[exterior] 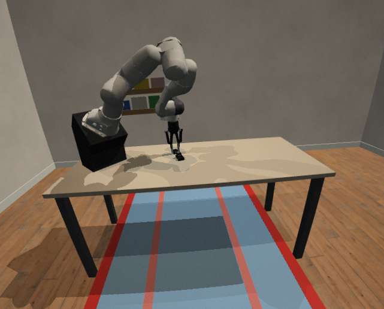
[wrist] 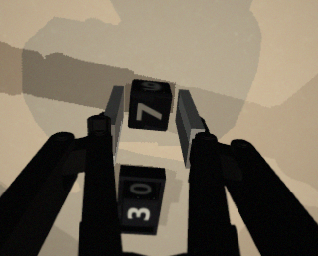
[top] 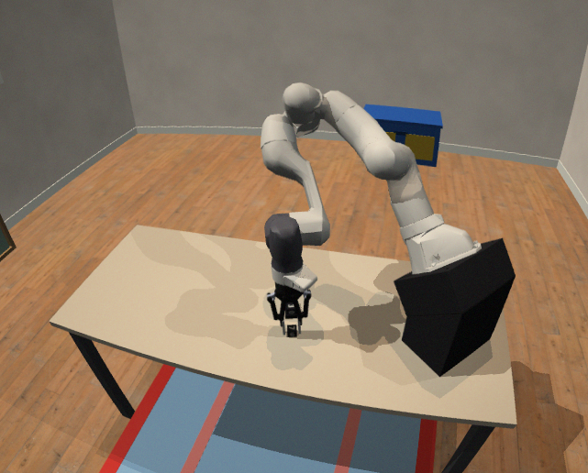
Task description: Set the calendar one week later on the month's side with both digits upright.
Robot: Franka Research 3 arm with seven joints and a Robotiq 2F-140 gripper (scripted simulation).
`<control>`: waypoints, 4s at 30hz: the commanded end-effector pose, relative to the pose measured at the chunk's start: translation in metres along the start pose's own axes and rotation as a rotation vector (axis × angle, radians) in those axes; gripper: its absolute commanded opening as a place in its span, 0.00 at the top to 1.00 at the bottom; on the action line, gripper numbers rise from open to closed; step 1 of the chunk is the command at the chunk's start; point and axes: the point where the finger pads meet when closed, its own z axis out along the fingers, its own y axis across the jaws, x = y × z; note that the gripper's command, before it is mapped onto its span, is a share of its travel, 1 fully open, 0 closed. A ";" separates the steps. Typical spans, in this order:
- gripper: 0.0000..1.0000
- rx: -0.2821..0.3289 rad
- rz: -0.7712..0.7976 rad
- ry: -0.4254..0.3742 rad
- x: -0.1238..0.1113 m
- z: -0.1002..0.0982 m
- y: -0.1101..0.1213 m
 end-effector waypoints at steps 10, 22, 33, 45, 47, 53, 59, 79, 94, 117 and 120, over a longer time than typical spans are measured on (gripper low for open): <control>0.72 -0.001 0.006 -0.004 -0.001 0.001 0.000; 0.84 -0.001 0.006 -0.004 -0.001 0.001 0.000; 0.84 -0.001 0.006 -0.004 -0.001 0.001 0.000; 0.84 -0.001 0.006 -0.004 -0.001 0.001 0.000; 0.84 -0.001 0.006 -0.004 -0.001 0.001 0.000; 0.84 -0.001 0.006 -0.004 -0.001 0.001 0.000; 0.84 -0.001 0.006 -0.004 -0.001 -0.009 0.000; 0.84 -0.001 0.006 -0.004 -0.001 -0.099 0.000; 0.84 0.000 0.045 -0.005 -0.115 -0.108 -0.003; 0.84 -0.001 0.048 -0.004 -0.124 -0.104 -0.005; 0.84 -0.001 0.048 -0.004 -0.124 -0.098 -0.005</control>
